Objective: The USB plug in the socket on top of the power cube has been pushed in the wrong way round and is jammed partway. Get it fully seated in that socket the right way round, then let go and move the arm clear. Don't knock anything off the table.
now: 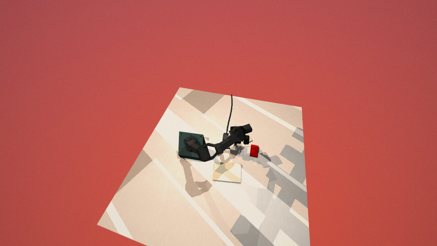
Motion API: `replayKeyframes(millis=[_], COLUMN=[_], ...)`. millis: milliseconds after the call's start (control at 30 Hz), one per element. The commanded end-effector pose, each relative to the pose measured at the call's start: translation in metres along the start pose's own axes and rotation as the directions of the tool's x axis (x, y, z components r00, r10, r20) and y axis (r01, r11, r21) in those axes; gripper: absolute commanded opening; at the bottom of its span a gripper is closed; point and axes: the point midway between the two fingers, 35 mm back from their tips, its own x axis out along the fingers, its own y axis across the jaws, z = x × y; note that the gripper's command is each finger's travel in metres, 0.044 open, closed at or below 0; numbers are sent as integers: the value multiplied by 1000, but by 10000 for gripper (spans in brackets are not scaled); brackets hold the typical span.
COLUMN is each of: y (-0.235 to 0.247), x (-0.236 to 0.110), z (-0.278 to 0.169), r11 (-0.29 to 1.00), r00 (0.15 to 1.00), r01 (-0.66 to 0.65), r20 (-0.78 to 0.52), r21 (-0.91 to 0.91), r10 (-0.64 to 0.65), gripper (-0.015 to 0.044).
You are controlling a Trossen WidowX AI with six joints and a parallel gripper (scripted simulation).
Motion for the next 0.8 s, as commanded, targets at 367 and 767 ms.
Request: replayKeyframes(millis=[367,767], y=[0,0], x=[2,3], z=[0,0], r11=[1000,1000], r00=[1000,1000], r01=[-1,-1], r20=[5,5], r21=[-2,-2], r10=[1,1], gripper=[0,0])
